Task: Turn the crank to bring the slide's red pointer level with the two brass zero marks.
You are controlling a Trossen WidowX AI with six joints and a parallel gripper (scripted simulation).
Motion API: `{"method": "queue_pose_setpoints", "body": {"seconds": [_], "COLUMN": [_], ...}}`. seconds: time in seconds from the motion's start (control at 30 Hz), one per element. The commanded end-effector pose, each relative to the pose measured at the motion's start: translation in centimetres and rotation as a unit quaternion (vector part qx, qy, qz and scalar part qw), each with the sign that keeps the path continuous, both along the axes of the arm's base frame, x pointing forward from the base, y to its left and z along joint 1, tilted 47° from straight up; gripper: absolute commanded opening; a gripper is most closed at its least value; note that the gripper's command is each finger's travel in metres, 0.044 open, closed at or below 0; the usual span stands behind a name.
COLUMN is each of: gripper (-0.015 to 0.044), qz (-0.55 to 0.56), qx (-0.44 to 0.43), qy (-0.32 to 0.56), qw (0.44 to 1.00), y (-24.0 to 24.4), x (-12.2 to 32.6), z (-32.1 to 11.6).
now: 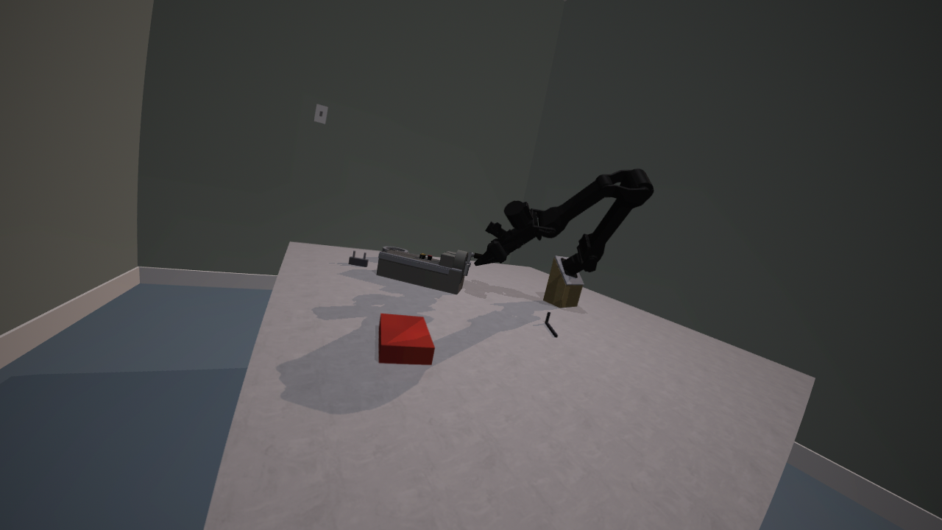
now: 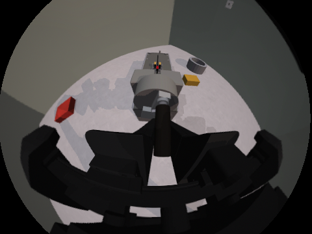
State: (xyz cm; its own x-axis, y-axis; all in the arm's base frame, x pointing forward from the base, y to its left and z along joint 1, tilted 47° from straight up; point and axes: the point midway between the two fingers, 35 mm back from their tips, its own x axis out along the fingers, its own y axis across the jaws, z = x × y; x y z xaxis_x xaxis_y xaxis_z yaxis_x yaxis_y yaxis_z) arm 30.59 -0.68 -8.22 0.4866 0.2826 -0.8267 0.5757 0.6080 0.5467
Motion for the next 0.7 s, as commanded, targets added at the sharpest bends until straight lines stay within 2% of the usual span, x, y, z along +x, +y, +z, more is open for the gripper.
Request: {"method": "queue_pose_setpoints", "body": {"seconds": [0.0, 0.67], "gripper": [0.0, 0.0], "qz": [-0.005, -0.005], "qx": [-0.006, -0.006], "qy": [0.011, 0.011], "qw": [1.0, 1.0], "y": [-0.37, -0.38], "x": [-0.56, -0.92], "z": [-0.63, -1.28]}}
